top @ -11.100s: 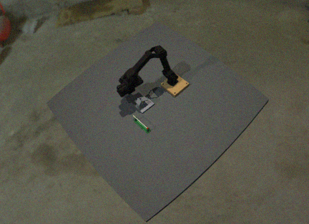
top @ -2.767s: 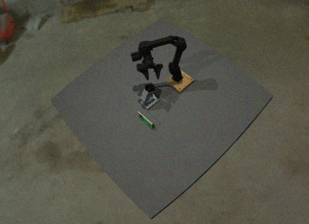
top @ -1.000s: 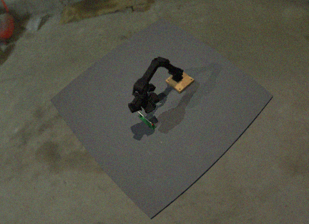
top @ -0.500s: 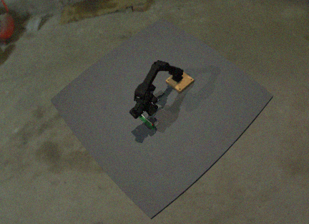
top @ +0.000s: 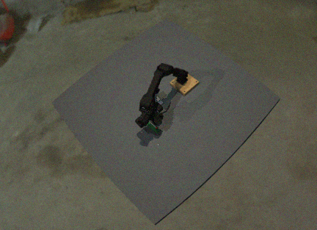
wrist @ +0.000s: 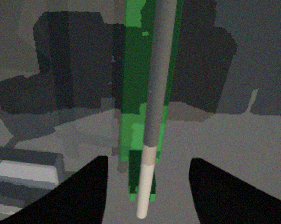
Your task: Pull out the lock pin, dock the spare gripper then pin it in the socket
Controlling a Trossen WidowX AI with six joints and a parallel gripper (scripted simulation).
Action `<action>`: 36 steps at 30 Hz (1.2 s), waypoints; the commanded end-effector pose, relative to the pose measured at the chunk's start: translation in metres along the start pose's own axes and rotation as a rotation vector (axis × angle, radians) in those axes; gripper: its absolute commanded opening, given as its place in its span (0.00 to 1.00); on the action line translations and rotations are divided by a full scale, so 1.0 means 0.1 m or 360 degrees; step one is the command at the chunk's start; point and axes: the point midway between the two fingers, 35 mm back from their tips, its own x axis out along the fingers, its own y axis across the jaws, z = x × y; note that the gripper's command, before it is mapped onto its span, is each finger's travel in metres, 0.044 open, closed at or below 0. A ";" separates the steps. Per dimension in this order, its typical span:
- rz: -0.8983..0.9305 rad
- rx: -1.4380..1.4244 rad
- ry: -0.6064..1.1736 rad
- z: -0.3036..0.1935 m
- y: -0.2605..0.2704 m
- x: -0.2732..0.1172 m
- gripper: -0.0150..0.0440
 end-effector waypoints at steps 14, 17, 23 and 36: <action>-0.0010 -0.0007 0.0003 0.07 -0.02 0.25 0.56; -0.0009 -0.0007 0.0003 0.08 -0.02 0.30 0.56; -0.0009 -0.0007 0.0003 0.11 -0.02 0.39 0.56; -0.0009 -0.0007 0.0003 0.15 -0.02 0.54 0.56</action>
